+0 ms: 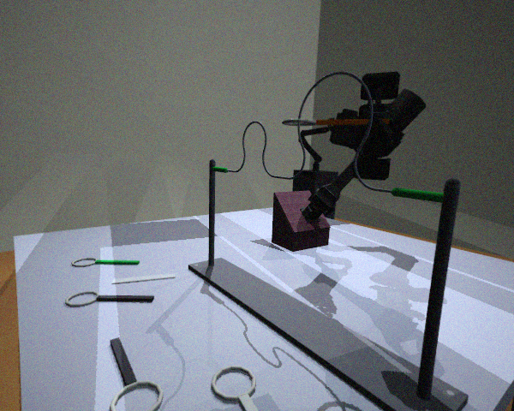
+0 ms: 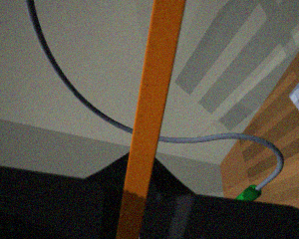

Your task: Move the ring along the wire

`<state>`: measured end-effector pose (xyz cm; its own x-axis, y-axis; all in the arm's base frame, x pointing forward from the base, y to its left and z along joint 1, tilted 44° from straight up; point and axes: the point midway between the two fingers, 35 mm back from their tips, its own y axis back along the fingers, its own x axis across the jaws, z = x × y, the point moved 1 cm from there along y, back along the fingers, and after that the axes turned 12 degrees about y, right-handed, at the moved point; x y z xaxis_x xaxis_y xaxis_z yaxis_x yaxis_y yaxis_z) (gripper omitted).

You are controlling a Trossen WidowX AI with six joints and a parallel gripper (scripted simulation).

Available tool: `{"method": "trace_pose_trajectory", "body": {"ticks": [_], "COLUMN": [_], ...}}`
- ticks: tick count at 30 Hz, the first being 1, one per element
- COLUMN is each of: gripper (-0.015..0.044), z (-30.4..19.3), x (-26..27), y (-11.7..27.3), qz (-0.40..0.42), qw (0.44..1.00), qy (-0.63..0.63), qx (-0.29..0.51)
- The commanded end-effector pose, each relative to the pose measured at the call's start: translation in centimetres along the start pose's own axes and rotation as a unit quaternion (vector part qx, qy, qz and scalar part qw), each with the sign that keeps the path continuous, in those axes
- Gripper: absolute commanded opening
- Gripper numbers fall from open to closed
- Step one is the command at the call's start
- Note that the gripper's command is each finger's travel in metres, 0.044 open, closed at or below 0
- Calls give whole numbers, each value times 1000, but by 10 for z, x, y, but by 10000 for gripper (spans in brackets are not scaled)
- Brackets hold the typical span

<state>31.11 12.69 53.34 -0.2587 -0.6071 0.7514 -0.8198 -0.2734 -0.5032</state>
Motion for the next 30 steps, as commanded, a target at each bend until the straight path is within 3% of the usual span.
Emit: {"method": "trace_pose_trajectory", "body": {"ticks": [1, 30], "gripper": [-150, -150], "z": [2, 5], "x": [1, 10], "y": [0, -1], "qz": [13, 90], "qw": [1000, 980], "qy": [-27, -173], "qx": [-8, -42]}}
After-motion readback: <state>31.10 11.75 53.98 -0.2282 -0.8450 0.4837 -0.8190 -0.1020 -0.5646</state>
